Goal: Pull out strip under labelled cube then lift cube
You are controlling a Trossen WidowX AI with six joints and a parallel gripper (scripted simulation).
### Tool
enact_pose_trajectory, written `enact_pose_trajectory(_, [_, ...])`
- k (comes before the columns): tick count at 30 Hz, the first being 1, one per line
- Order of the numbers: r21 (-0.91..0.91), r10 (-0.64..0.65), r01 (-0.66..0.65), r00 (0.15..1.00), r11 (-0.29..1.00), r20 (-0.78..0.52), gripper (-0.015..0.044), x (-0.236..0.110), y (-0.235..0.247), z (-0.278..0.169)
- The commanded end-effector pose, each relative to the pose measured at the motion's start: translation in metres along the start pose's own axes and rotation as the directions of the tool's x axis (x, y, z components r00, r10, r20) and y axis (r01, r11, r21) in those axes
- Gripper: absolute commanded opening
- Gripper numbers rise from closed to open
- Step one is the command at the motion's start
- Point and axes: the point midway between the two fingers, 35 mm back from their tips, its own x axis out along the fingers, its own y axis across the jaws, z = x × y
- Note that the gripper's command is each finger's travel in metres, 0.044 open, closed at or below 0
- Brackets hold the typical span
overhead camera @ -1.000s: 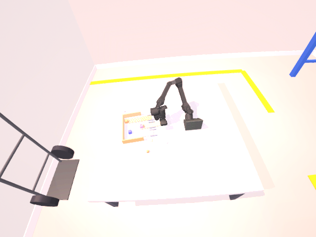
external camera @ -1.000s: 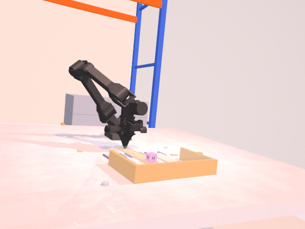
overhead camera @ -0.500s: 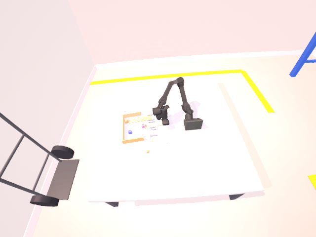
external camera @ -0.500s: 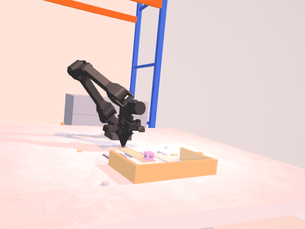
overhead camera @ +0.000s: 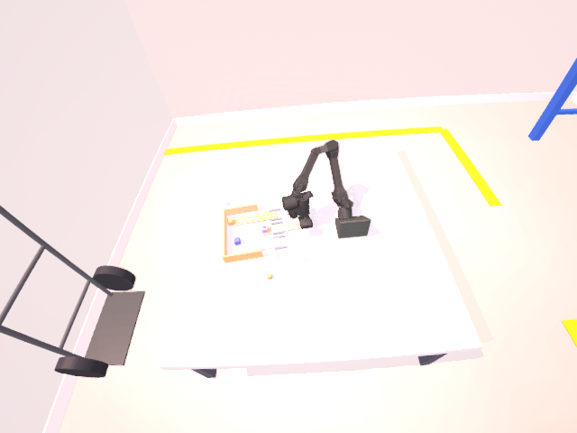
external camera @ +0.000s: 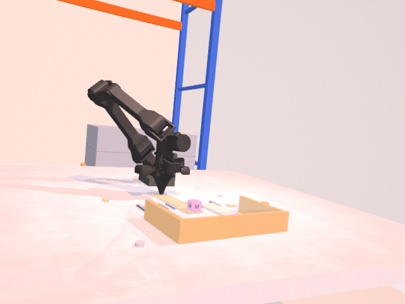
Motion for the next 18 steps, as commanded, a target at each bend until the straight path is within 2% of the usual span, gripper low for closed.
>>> enact_pose_trajectory(1, [-0.017,0.001,-0.002,0.999,1.0,-0.035,0.0,0.0053,0.0022,-0.0171])
enact_pose_trajectory(18, [-0.018,0.001,-0.002,0.999,1.0,-0.035,0.0,0.005,0.0023,-0.0238])
